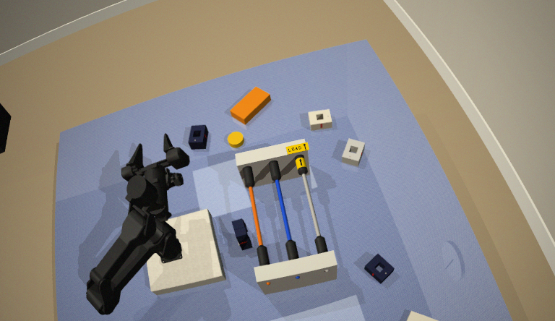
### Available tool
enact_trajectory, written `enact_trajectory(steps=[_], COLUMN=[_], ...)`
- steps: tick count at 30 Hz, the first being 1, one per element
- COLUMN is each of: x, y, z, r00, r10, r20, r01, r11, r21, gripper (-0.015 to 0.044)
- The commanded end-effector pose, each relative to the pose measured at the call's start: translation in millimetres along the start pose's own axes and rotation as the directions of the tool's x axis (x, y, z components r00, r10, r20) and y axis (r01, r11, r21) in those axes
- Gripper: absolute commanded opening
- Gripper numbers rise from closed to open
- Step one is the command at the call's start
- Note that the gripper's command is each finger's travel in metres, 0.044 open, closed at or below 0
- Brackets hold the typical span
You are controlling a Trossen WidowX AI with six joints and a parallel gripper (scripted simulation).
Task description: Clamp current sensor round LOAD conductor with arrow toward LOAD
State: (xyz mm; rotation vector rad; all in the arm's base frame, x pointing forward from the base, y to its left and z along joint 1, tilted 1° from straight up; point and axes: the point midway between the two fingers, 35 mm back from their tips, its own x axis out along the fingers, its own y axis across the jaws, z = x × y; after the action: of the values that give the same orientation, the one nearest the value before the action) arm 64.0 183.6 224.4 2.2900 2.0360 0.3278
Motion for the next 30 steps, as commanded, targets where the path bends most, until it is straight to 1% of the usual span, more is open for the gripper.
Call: enact_trajectory(steps=[1,2,4,7,9,11,14,16,20,25,30], x=[0,0,0,-2,-5,-10,-19,-26,-35,-48,-64], y=[2,6,24,53,73,93,123,140,160,184,208], z=[0,-2,-7,-15,-20,-25,-32,-36,-40,-44,-49], r00=[1.0,1.0,0.993,0.967,0.939,0.902,0.833,0.785,0.724,0.637,0.539], r10=[0.008,0.031,0.115,0.251,0.339,0.424,0.546,0.611,0.68,0.761,0.831], r20=[0.001,0.005,0.021,0.045,0.06,0.075,0.094,0.105,0.115,0.127,0.137], r01=[-0.008,-0.03,-0.106,-0.192,-0.209,-0.19,-0.088,0.007,0.142,0.338,0.543], r11=[1.0,0.997,0.964,0.832,0.701,0.547,0.299,0.161,0.016,-0.126,-0.219], r21=[-0.016,-0.066,-0.245,-0.521,-0.682,-0.815,-0.95,-0.987,-0.99,-0.933,-0.811], gripper=[0.0426,0.044,0.044,0.044,0.044,0.044,0.044,0.044,0.044,0.044,0.044])
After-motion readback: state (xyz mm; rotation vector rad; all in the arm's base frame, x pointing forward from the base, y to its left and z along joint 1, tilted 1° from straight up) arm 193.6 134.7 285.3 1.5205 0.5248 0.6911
